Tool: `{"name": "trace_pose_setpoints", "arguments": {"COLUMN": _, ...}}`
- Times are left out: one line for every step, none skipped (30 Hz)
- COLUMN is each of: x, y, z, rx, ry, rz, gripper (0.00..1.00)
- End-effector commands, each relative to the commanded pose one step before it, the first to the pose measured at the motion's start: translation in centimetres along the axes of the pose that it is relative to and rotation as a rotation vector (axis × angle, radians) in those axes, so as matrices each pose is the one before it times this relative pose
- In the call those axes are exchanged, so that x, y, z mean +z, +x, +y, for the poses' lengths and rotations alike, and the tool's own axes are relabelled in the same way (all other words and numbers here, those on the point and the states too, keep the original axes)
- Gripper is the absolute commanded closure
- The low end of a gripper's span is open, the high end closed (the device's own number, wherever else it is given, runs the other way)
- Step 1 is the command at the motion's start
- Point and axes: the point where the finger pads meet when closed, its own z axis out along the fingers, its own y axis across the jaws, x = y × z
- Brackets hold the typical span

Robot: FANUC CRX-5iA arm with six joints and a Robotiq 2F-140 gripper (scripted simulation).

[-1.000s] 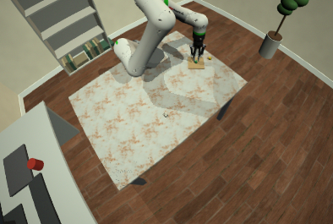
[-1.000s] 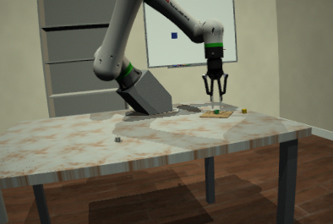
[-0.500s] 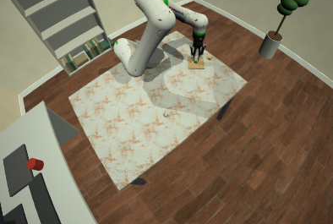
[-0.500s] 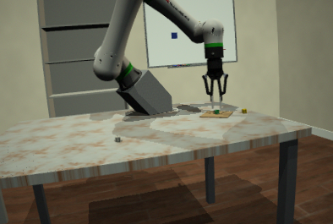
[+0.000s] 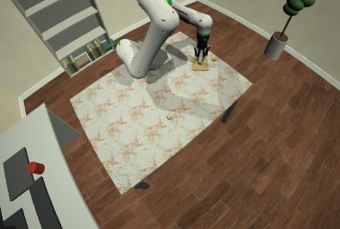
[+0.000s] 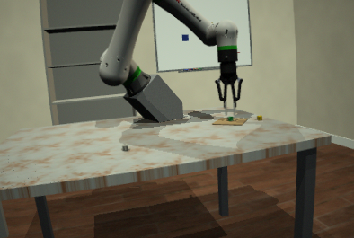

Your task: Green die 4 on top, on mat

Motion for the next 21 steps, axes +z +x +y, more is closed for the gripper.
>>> {"name": "trace_pose_setpoints", "arguments": {"x": -0.018, "y": -0.007, "z": -0.019, "rx": 0.00002, "ry": 0.0004, "rz": -0.00011, "gripper": 0.71}}
{"name": "trace_pose_setpoints", "arguments": {"x": 0.0, "y": 0.0, "z": 0.0, "rx": 0.0, "ry": 0.0, "rz": 0.0, "gripper": 0.71}}
{"name": "trace_pose_setpoints", "arguments": {"x": 0.0, "y": 0.0, "z": 0.0, "rx": 0.0, "ry": 0.0, "rz": 0.0, "gripper": 0.71}}
{"name": "trace_pose_setpoints", "arguments": {"x": 0.0, "y": 0.0, "z": 0.0, "rx": 0.0, "ry": 0.0, "rz": 0.0, "gripper": 0.71}}
{"name": "trace_pose_setpoints", "arguments": {"x": 0.0, "y": 0.0, "z": 0.0, "rx": 0.0, "ry": 0.0, "rz": 0.0, "gripper": 0.71}}
{"name": "trace_pose_setpoints", "arguments": {"x": 0.0, "y": 0.0, "z": 0.0, "rx": 0.0, "ry": 0.0, "rz": 0.0, "gripper": 0.71}}
{"name": "trace_pose_setpoints", "arguments": {"x": 0.0, "y": 0.0, "z": 0.0, "rx": 0.0, "ry": 0.0, "rz": 0.0, "gripper": 0.71}}
{"name": "trace_pose_setpoints", "arguments": {"x": -0.004, "y": 0.0, "z": 0.0, "rx": 0.0, "ry": 0.0, "rz": 0.0, "gripper": 0.71}}
{"name": "trace_pose_setpoints", "arguments": {"x": -0.024, "y": 0.0, "z": 0.0, "rx": 0.0, "ry": 0.0, "rz": 0.0, "gripper": 0.71}}
{"name": "trace_pose_setpoints", "arguments": {"x": -0.061, "y": 0.0, "z": 0.0, "rx": 0.0, "ry": 0.0, "rz": 0.00001, "gripper": 0.71}}
{"name": "trace_pose_setpoints", "arguments": {"x": -0.107, "y": 0.0, "z": 0.0, "rx": 0.0, "ry": 0.0, "rz": 0.00001, "gripper": 0.71}}
{"name": "trace_pose_setpoints", "arguments": {"x": -0.16, "y": 0.0, "z": 0.0, "rx": 0.0, "ry": 0.0, "rz": 0.0, "gripper": 0.71}}
{"name": "trace_pose_setpoints", "arguments": {"x": -0.215, "y": 0.0, "z": 0.0, "rx": 0.0, "ry": 0.0, "rz": 0.0, "gripper": 0.71}}
{"name": "trace_pose_setpoints", "arguments": {"x": -0.268, "y": 0.0, "z": 0.0, "rx": 0.0, "ry": 0.0, "rz": 0.0, "gripper": 0.71}}
{"name": "trace_pose_setpoints", "arguments": {"x": -0.316, "y": 0.0, "z": 0.0, "rx": 0.0, "ry": 0.0, "rz": 0.0, "gripper": 0.71}}
{"name": "trace_pose_setpoints", "arguments": {"x": -0.358, "y": 0.0, "z": 0.001, "rx": -0.00001, "ry": 0.0, "rz": -0.00001, "gripper": 0.71}}
{"name": "trace_pose_setpoints", "arguments": {"x": -0.389, "y": 0.0, "z": 0.0, "rx": 0.0, "ry": 0.0, "rz": 0.0, "gripper": 0.71}}
{"name": "trace_pose_setpoints", "arguments": {"x": -0.411, "y": 0.0, "z": 0.0, "rx": 0.0, "ry": 0.0, "rz": 0.0, "gripper": 0.71}}
{"name": "trace_pose_setpoints", "arguments": {"x": -0.422, "y": 0.0, "z": 0.0, "rx": 0.0, "ry": 0.0, "rz": 0.0, "gripper": 0.71}}
{"name": "trace_pose_setpoints", "arguments": {"x": -0.421, "y": 0.0, "z": 0.0, "rx": 0.0, "ry": 0.0, "rz": 0.0, "gripper": 0.71}}
{"name": "trace_pose_setpoints", "arguments": {"x": 0.0, "y": 0.0, "z": 0.0, "rx": 0.0, "ry": 0.0, "rz": 0.0, "gripper": 0.71}}
